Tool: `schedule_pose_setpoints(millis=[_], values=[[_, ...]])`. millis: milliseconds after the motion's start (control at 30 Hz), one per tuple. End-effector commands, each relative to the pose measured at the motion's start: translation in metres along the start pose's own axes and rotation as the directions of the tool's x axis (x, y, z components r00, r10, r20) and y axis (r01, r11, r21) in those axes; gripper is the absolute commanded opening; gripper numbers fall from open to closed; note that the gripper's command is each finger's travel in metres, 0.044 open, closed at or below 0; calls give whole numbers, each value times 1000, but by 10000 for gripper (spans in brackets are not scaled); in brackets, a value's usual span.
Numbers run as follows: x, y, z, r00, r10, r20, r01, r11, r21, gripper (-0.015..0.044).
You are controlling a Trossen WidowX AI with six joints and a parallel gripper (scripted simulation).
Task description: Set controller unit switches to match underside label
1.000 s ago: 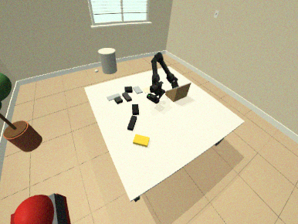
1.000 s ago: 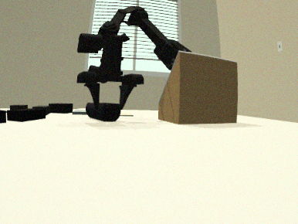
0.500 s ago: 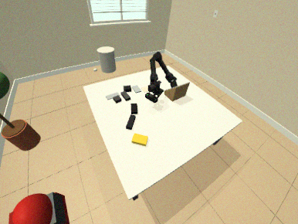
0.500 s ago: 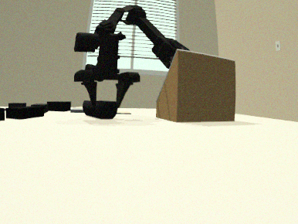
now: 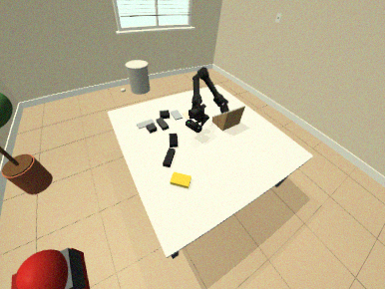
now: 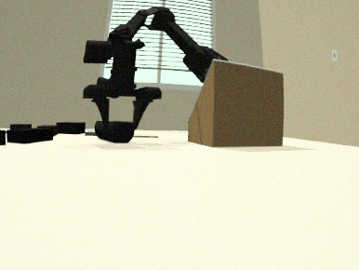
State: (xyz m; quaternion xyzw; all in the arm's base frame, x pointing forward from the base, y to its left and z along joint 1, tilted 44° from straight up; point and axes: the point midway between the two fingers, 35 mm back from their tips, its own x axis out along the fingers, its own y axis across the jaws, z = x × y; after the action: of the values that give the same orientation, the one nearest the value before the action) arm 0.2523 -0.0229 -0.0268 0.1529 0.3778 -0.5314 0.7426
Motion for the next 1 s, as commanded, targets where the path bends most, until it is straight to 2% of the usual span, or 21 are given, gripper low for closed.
schedule_pose_setpoints(millis=[0,600,967], values=[[-2,6,4,1000,8,8,-8,1000,-2,0],[-2,19,16,1000,8,8,-8,1000,-1,0],[0,15,13,1000,1,1,-1,1000,1,289]])
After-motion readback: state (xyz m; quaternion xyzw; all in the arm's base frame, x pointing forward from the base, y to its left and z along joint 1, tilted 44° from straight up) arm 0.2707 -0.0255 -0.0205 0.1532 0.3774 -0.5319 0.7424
